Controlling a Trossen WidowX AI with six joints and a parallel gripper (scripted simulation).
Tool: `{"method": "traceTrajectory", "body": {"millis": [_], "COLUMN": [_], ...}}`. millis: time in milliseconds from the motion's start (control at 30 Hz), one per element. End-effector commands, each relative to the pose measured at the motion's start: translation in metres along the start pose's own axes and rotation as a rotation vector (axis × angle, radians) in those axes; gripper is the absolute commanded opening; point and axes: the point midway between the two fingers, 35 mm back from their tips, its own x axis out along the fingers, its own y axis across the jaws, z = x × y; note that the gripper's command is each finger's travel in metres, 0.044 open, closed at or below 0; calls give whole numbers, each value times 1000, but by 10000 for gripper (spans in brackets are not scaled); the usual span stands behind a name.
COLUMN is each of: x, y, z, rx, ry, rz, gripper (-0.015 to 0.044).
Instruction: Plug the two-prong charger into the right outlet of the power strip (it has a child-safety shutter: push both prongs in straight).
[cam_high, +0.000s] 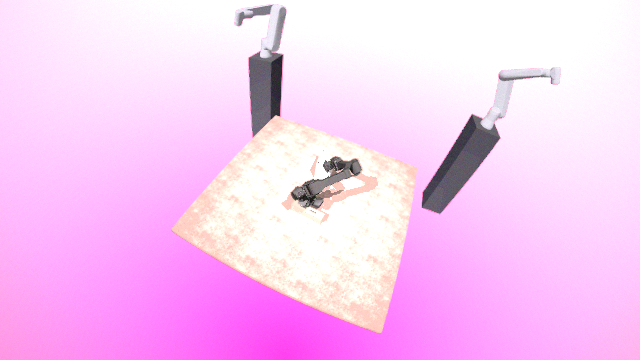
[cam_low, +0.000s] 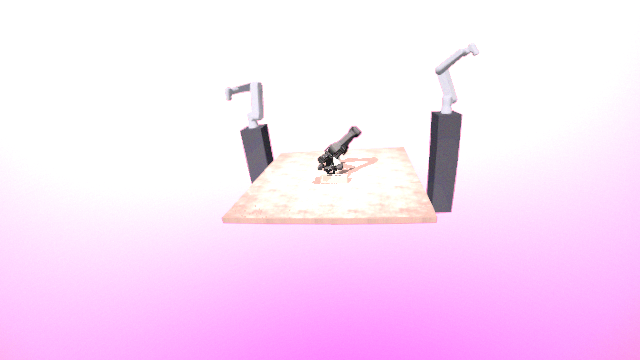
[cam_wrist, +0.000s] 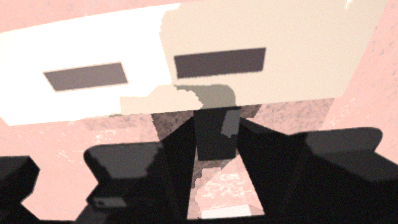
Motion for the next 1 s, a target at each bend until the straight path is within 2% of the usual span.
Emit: {"method": "traceTrajectory", "body": {"millis": [0, 967], "x": [-1, -1], "y": [1, 1], "z": [10, 13], "rx": [-20, -20], "ry": [-21, -21], "rz": [-3, -3], "gripper": [0, 0]}}
